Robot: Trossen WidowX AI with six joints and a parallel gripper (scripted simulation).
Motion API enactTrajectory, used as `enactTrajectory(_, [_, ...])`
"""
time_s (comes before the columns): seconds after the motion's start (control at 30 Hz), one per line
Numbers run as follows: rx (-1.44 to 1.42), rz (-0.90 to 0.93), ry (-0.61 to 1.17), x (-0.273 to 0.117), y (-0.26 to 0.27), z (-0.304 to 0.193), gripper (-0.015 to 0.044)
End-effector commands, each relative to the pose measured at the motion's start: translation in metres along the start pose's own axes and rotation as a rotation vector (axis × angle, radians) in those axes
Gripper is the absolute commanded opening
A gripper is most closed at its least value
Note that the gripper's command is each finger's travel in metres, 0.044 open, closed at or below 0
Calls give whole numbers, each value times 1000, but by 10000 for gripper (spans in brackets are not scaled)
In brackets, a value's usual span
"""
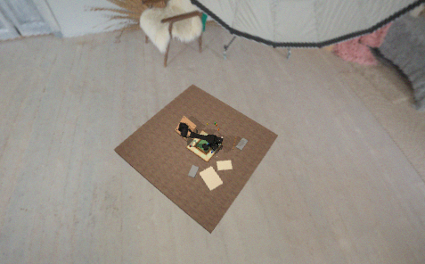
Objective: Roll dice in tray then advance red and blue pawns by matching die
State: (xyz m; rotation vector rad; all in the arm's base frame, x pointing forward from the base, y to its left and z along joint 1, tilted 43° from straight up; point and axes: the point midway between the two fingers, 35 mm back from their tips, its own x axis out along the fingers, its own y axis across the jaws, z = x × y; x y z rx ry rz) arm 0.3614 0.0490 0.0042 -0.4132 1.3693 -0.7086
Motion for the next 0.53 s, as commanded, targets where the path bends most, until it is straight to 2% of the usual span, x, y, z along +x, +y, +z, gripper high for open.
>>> enactTrajectory(0.0, [-108, 24, -13, -38, 1, -52, 440])
enactTrajectory(0.2, [-290, 15, -7, -67, -31, -152, 440])
enactTrajectory(0.23, [-215, 30, -20, -61, -12, -108, 440])
enactTrajectory(0.5, [-215, 30, -20, -61, -12, -108, 440])
